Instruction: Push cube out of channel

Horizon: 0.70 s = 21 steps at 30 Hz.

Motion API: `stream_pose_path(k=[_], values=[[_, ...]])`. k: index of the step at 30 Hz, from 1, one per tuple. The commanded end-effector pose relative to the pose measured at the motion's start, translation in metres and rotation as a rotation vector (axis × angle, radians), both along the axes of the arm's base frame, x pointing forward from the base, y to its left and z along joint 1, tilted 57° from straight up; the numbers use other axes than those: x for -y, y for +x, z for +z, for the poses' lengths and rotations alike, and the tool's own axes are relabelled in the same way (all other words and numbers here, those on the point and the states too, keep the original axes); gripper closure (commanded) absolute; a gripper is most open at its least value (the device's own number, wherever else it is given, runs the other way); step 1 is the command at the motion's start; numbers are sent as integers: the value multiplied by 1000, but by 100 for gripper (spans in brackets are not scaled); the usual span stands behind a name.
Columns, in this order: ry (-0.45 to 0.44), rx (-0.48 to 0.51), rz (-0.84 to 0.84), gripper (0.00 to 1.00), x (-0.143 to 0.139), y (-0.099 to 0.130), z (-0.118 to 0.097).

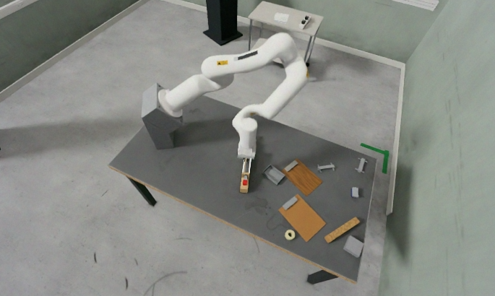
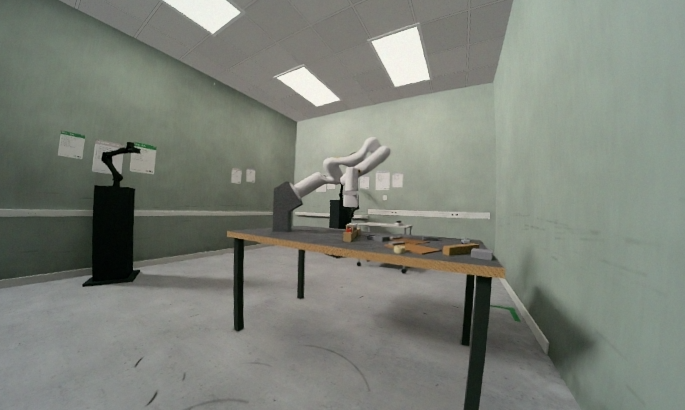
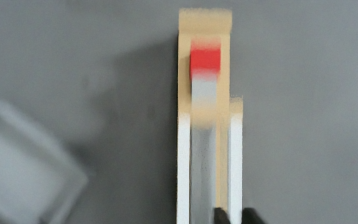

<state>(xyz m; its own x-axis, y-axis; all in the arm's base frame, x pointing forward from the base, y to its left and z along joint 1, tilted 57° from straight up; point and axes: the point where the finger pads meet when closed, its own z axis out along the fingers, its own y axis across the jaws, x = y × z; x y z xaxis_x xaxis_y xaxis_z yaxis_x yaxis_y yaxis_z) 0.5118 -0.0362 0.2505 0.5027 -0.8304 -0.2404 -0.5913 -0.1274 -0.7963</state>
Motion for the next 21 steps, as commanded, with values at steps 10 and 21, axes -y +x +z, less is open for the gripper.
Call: stream_pose_path(k=[10,21], values=[[12,-4,22,56,78,70,-28],[12,-4,22,56,78,70,-28]])
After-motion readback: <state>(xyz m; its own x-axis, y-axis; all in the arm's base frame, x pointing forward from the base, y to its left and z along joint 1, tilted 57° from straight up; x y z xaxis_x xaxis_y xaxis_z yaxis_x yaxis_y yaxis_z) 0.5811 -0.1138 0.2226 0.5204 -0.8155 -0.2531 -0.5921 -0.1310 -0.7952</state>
